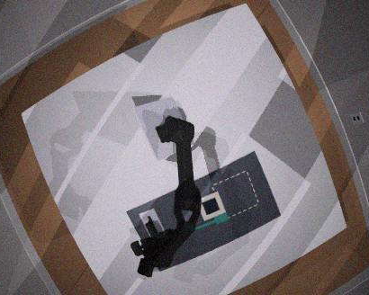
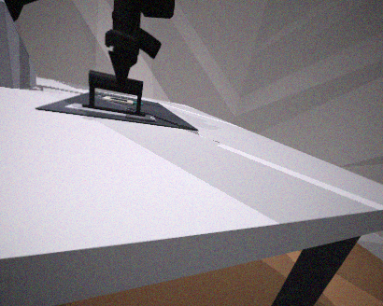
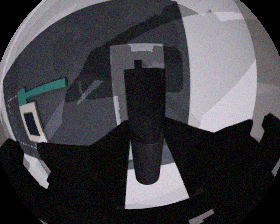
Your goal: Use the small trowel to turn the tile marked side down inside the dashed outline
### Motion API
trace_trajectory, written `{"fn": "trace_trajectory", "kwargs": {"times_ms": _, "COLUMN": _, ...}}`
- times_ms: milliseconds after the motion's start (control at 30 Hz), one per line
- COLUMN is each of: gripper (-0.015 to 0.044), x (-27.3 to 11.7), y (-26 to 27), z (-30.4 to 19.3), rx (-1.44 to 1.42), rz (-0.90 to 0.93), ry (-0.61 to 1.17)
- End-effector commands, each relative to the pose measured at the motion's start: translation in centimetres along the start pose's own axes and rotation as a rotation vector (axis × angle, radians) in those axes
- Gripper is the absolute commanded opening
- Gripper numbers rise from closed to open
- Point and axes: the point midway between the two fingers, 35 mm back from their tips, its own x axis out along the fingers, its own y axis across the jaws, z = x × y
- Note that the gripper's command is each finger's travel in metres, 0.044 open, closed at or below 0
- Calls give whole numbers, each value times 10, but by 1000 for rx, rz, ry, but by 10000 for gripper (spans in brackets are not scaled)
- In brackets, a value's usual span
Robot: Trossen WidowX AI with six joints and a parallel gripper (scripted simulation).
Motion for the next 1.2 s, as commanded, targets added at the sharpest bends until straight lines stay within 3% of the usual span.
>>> {"fn": "trace_trajectory", "kwargs": {"times_ms": 0, "gripper": 130, "x": 1, "y": 0, "z": 0, "rx": -108, "rz": 0, "ry": 1}}
{"fn": "trace_trajectory", "kwargs": {"times_ms": 833, "gripper": 130, "x": 1, "y": 0, "z": 0, "rx": -836, "rz": 1, "ry": 1}}
{"fn": "trace_trajectory", "kwargs": {"times_ms": 1000, "gripper": 130, "x": 1, "y": 0, "z": 0, "rx": -878, "rz": 1, "ry": 1}}
{"fn": "trace_trajectory", "kwargs": {"times_ms": 1167, "gripper": 261, "x": 1, "y": 0, "z": 0, "rx": -878, "rz": 1, "ry": 1}}
